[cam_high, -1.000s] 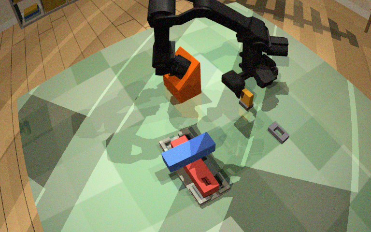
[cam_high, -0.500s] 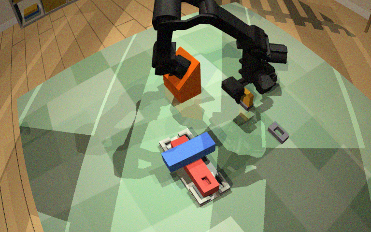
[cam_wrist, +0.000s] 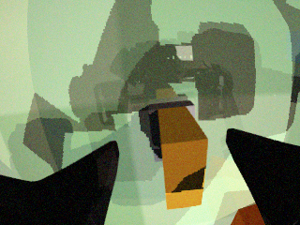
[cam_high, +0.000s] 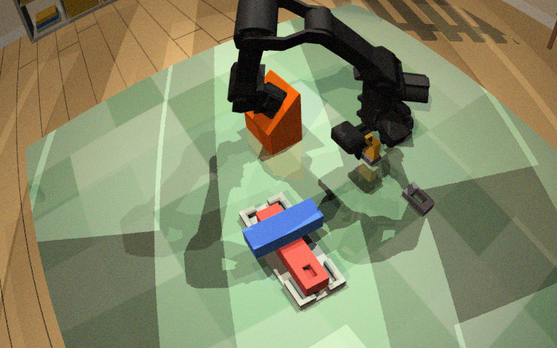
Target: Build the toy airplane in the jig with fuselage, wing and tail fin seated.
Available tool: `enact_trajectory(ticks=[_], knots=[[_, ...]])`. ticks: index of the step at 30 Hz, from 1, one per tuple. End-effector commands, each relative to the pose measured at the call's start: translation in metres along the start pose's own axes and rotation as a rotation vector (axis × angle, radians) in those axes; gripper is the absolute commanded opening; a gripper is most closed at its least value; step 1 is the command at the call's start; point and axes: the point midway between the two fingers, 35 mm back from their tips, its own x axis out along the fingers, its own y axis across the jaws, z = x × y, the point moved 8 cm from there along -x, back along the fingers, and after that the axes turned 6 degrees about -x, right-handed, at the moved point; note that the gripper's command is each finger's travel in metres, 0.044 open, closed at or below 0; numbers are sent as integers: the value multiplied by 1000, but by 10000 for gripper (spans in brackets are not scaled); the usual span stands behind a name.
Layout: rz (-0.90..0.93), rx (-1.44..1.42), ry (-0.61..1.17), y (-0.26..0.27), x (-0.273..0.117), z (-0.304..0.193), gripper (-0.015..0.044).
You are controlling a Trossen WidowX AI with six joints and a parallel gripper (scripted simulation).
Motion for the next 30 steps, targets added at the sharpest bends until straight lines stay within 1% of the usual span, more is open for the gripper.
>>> enact_trajectory(ticks=[1, 9, 14, 15, 16, 25, 30], knots=[[-4, -7, -2, -1, 1, 0, 282], [-4, -7, -2, -1, 1, 0, 73], [-4, -7, -2, -1, 1, 0, 39], [-4, -7, -2, -1, 1, 0, 13], [-4, -7, -4, 0, 0, 0, 0], [29, -13, -76, 5, -20, 8, 0], [28, -14, -68, 6, -31, 9, 0]])
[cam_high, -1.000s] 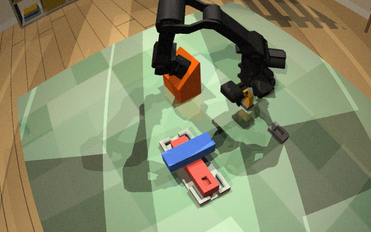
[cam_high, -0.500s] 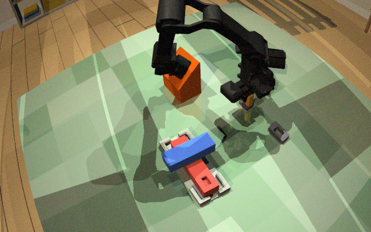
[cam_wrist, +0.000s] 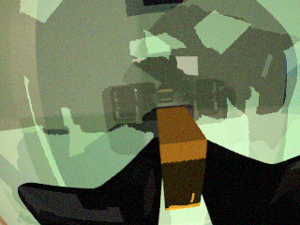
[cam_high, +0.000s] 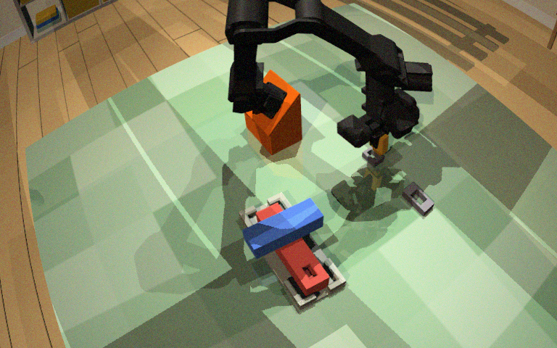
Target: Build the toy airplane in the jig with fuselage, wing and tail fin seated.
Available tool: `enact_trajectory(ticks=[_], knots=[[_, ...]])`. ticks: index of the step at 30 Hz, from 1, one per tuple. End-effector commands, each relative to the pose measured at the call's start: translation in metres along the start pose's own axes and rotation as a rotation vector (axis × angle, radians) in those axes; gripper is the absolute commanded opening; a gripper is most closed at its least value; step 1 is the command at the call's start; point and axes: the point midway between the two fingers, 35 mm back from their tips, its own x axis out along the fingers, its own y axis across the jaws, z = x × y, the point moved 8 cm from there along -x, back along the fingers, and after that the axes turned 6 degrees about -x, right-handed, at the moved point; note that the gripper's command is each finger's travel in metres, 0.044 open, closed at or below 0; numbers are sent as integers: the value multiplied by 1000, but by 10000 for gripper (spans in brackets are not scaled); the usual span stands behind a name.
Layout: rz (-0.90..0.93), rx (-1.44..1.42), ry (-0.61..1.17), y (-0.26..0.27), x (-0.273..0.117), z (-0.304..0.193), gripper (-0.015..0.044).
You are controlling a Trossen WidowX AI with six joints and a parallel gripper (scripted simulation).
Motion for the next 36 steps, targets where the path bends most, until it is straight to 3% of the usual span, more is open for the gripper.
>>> enact_trajectory(ticks=[1, 36], knots=[[7, 5, -2, 2, -10, 2, 0], [-21, 10, 64, -1, -109, -1, 0]])
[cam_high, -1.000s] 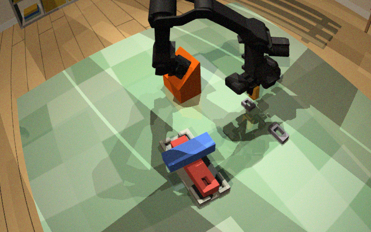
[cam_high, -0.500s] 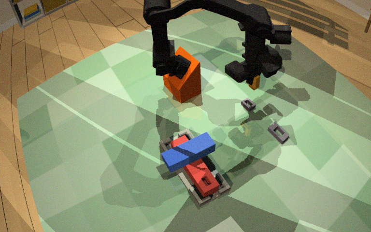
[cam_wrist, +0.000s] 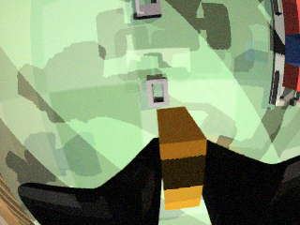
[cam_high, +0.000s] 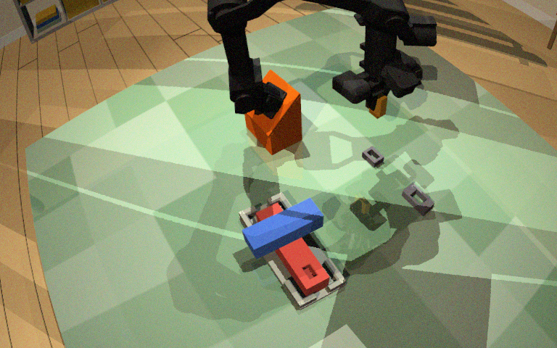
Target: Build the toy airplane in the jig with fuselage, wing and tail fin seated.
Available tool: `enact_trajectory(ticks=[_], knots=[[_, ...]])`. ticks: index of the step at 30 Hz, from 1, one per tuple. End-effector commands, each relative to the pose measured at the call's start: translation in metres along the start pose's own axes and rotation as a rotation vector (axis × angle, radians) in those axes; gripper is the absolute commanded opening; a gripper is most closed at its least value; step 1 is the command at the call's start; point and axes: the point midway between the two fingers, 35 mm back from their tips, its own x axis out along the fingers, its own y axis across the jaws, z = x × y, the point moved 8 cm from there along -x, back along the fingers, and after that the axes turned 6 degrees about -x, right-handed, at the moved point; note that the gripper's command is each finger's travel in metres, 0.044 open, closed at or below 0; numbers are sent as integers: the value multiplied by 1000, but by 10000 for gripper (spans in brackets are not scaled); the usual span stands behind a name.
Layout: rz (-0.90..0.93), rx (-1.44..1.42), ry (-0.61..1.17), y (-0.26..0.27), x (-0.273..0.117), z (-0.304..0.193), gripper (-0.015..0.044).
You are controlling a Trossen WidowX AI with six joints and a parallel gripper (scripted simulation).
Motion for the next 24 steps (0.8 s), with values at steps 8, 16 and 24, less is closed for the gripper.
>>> enact_trajectory(ticks=[8, 16, 24], knots=[[23, 13, 1, -10, -6, 12, 0], [45, 22, 0, -24, -6, 27, 0], [62, 32, -5, -39, -6, 41, 0]])
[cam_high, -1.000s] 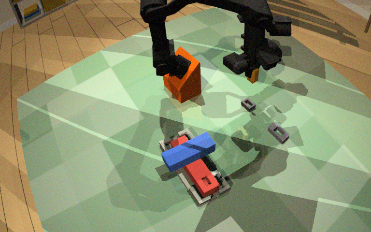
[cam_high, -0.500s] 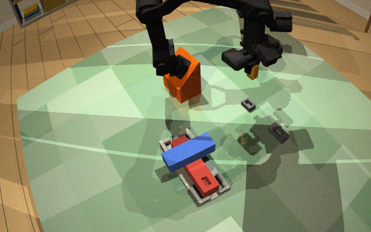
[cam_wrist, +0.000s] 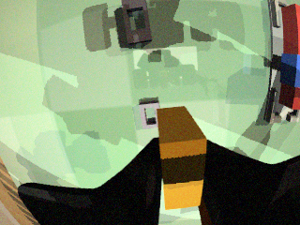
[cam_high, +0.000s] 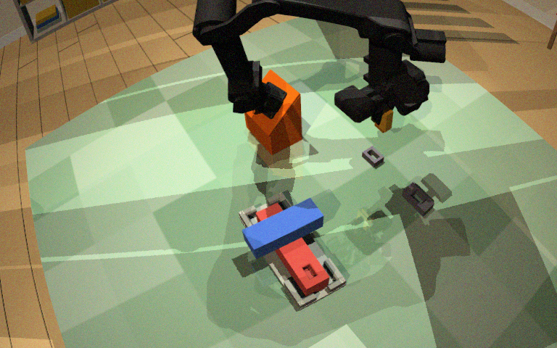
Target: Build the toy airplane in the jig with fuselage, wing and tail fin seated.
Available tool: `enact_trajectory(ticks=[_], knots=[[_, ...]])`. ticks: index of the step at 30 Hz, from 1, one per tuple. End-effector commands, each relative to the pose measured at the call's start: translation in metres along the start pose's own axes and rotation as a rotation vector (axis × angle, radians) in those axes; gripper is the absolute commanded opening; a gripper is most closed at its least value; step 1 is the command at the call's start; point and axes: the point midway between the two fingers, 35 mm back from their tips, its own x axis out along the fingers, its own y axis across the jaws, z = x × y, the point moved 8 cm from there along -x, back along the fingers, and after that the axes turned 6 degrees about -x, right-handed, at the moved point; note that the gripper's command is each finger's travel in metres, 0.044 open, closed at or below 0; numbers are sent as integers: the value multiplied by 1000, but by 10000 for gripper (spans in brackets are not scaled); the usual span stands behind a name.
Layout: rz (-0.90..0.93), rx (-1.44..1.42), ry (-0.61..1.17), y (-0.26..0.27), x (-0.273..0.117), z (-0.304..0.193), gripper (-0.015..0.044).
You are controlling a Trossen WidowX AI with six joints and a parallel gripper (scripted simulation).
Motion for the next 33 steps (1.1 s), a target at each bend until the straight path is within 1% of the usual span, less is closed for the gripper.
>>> enact_trajectory(ticks=[1, 33], knots=[[10, 4, -11, -7, -2, 8, 0], [49, 48, -22, -77, 3, 55, 0]])
